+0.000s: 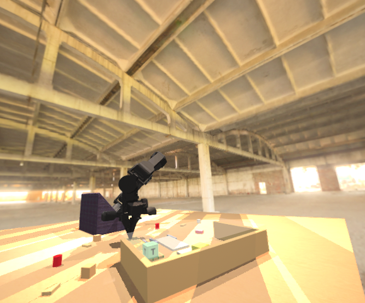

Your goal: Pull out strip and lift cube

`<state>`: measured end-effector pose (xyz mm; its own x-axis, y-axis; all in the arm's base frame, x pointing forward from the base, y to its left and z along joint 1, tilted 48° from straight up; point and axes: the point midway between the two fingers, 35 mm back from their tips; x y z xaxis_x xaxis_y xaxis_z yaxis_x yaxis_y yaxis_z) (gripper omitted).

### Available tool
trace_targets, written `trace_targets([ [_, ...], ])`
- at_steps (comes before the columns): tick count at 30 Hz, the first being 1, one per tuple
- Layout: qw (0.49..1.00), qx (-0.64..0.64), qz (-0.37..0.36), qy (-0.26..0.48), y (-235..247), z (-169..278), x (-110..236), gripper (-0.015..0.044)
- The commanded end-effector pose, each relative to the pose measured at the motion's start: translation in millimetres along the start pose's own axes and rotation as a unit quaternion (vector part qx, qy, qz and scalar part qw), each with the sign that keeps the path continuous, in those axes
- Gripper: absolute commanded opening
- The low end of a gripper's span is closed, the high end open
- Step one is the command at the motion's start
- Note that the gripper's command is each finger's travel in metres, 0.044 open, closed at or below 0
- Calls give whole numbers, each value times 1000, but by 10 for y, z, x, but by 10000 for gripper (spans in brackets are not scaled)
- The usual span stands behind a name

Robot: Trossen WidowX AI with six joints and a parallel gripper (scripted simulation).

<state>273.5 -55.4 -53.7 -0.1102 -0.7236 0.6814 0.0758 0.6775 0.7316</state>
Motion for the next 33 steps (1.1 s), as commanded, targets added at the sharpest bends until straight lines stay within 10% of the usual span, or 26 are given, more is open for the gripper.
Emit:
trace_targets([
  [1, 1000, -3, -2, 14, 40, 137, -54, 0],
  [33, 1000, -4, -2, 15, 160, 587, -43, 0],
])
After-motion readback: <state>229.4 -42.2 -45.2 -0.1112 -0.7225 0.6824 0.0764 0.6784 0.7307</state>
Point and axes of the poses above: the point midway between the two fingers, 35 mm back from their tips, its own x axis back along the fingers, its own y axis across the jaws, z = x × y, and after that the axes turned 14 degrees about x, right-handed
